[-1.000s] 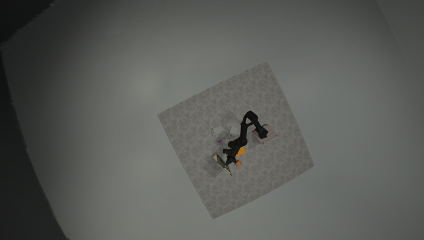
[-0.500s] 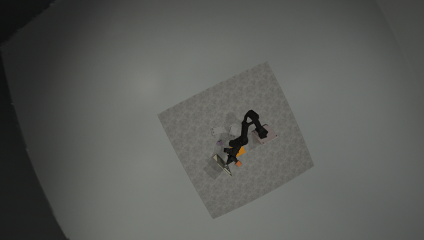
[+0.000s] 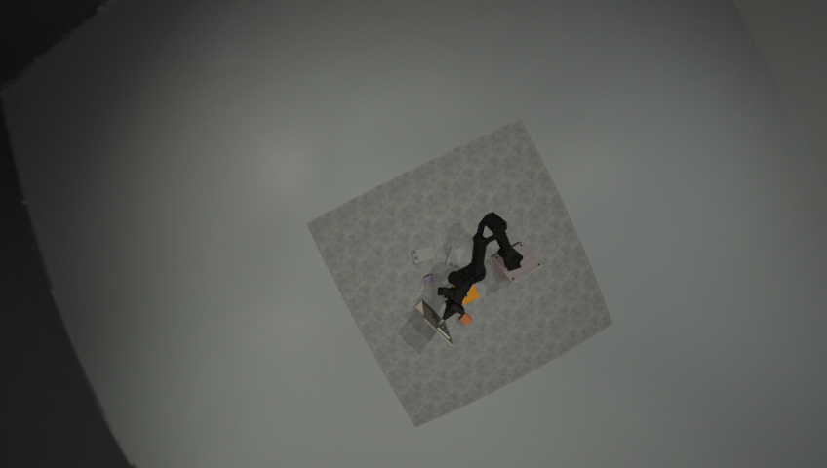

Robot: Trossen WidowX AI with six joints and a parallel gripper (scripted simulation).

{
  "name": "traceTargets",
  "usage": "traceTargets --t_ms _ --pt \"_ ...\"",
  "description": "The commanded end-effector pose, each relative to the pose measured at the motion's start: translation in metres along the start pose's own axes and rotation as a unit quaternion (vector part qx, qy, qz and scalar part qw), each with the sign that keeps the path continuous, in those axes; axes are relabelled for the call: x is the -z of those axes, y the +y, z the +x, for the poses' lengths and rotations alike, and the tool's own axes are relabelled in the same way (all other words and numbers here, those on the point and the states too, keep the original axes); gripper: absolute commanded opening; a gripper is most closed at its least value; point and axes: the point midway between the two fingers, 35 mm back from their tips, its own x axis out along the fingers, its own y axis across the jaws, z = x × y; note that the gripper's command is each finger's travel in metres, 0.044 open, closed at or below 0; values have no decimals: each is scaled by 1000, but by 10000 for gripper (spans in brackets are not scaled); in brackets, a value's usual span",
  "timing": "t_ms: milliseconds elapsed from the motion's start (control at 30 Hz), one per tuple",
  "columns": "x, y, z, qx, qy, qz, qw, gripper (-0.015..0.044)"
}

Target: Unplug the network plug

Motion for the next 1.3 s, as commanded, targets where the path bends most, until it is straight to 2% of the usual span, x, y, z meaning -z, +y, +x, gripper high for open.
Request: traceTargets --t_ms 0,1267 --pt "1 -2 -4 2 2 1 1000 0" --pt "4 -2 -24 3 2 1 1000 0"
